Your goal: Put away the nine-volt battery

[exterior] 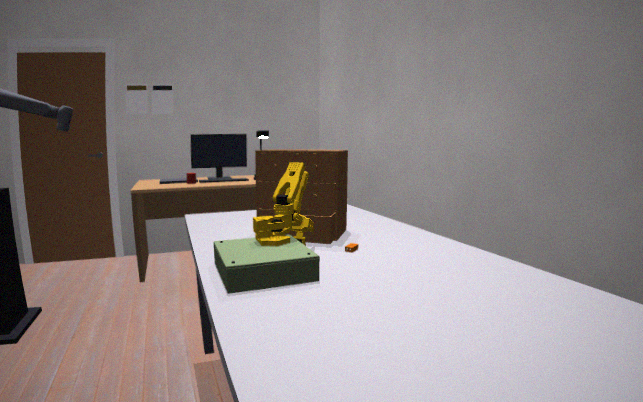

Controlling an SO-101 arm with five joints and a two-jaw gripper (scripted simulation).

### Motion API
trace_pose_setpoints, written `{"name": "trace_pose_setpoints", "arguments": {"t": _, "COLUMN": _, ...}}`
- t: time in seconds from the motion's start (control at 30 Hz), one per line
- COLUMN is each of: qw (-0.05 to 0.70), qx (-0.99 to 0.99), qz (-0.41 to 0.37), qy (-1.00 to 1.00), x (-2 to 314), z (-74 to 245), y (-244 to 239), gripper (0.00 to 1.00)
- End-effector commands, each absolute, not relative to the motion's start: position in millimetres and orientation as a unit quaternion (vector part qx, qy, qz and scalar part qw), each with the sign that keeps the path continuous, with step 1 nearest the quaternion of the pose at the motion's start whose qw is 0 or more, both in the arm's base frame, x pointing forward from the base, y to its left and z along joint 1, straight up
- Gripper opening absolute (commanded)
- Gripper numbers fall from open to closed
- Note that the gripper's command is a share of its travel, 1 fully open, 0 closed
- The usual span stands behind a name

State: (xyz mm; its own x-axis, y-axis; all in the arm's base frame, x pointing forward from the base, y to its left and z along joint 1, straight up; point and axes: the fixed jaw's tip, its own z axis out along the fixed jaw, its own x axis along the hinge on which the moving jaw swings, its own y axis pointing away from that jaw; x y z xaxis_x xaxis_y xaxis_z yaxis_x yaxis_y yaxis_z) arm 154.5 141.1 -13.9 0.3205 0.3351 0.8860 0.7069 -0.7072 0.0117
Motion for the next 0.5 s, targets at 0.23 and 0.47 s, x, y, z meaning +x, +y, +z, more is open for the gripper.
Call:
{"name": "trace_pose_setpoints", "arguments": {"t": 0.23, "qw": 0.194, "qx": -0.794, "qz": -0.484, "qy": -0.312, "x": 157.3, "z": -12.2, "y": 137.4, "gripper": 0.21}}
{"name": "trace_pose_setpoints", "arguments": {"t": 0.47, "qw": 0.194, "qx": -0.796, "qz": -0.488, "qy": -0.3, "x": 159.5, "z": -10.1, "y": 134.7, "gripper": 0.21}}
